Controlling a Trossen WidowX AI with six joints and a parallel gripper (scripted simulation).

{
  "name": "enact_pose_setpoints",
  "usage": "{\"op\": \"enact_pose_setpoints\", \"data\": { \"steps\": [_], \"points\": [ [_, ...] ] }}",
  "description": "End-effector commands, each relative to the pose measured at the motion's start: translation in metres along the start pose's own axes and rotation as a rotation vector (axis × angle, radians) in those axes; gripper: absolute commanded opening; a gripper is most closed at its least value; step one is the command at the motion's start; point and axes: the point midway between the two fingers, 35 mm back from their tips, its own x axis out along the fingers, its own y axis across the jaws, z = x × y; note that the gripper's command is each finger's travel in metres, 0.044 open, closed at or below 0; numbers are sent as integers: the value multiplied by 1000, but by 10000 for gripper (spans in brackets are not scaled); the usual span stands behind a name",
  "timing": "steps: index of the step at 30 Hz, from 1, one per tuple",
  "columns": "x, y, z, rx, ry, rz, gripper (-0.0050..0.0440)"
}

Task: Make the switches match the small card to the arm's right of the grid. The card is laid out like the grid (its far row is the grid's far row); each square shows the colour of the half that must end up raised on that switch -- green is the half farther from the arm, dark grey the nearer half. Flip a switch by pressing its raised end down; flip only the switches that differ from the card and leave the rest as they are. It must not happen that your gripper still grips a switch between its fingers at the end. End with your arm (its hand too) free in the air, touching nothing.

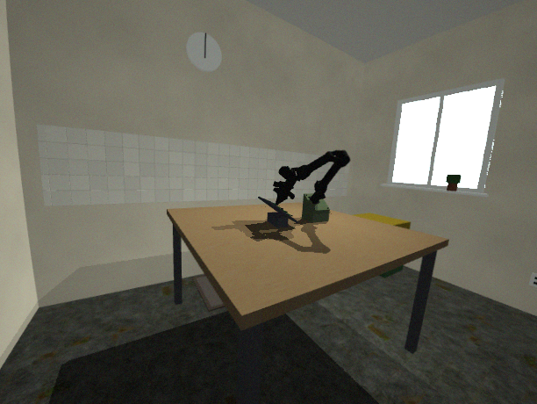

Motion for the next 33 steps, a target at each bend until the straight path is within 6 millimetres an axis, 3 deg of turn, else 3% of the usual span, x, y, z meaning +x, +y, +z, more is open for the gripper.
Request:
{"op": "enact_pose_setpoints", "data": {
  "steps": [1, 21, 23, 28, 33],
  "points": [
    [1, -1, -1, 4, 2, -4, 0],
    [3, -1, -1, 4, 2, -4, 0],
    [-6, -1, 0, 0, -1, -1, 0],
    [-59, -1, -3, 3, -23, -4, 0],
    [-61, -1, -3, 4, -24, -4, 0]
  ]
}}
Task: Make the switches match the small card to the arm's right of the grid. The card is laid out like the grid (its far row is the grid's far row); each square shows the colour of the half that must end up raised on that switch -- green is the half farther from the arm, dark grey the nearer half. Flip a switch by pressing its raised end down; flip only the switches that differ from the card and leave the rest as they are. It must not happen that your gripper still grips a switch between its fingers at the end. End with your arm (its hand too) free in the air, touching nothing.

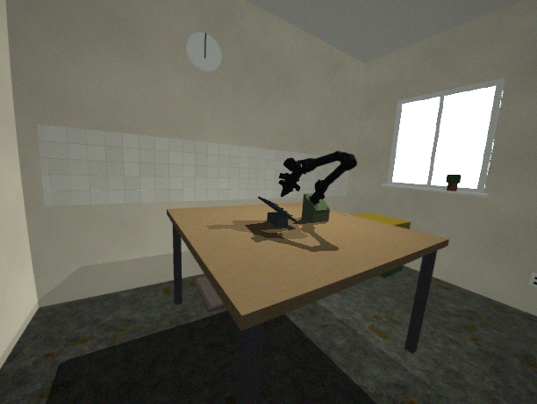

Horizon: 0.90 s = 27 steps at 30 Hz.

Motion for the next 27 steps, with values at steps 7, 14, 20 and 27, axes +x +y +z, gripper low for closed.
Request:
{"op": "enact_pose_setpoints", "data": {
  "steps": [7, 14, 20, 27],
  "points": [
    [0, -24, 0, -2, 3, 4, 0],
    [33, -24, 0, -2, 28, 4, 0],
    [41, -24, 0, -2, 27, 4, 0],
    [48, -24, 0, -2, 28, 4, 0]
  ]
}}
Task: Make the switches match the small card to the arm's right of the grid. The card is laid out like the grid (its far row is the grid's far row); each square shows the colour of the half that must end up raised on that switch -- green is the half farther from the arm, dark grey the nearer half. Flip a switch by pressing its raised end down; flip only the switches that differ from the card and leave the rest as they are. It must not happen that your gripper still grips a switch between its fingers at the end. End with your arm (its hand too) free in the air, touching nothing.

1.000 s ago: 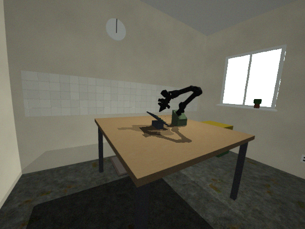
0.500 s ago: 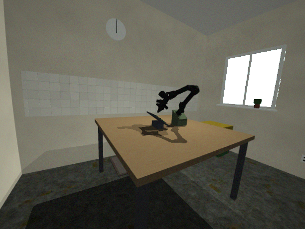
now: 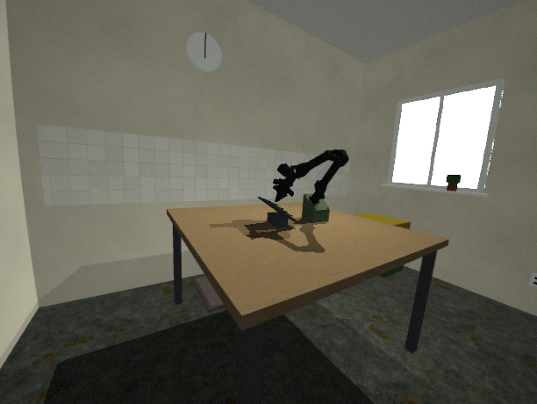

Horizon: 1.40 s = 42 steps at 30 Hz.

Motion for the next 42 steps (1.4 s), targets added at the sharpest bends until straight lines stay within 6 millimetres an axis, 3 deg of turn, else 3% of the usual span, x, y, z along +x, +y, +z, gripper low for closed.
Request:
{"op": "enact_pose_setpoints", "data": {
  "steps": [1, 42],
  "points": [
    [6, -1, -2, 6, 6, -4, 0],
    [14, -1, -1, 6, 6, -4, 0]
  ]
}}
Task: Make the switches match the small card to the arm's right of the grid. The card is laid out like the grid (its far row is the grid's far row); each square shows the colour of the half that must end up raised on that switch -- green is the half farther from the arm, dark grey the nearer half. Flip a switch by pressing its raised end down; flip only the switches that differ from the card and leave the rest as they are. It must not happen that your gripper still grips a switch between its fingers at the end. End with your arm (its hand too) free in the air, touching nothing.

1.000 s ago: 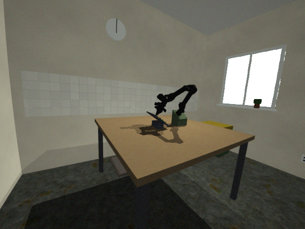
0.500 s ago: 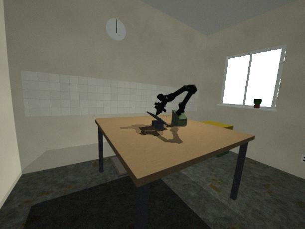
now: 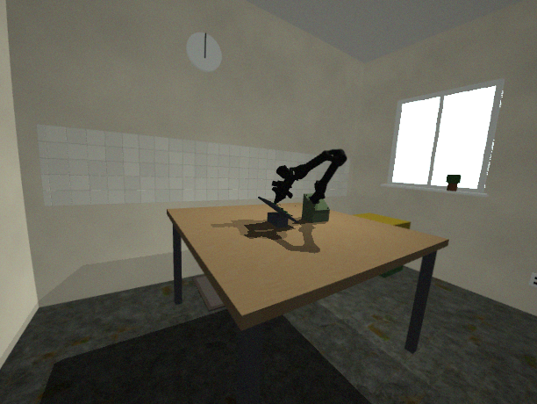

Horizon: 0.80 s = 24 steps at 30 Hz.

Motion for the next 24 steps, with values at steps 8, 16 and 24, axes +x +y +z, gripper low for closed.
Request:
{"op": "enact_pose_setpoints", "data": {
  "steps": [8, 16, 24],
  "points": [
    [2, -1, 0, 3, 1, -4, 0],
    [2, -1, 0, 3, 1, -4, 0],
    [4, -1, 0, 3, 1, -4, 0]
  ]
}}
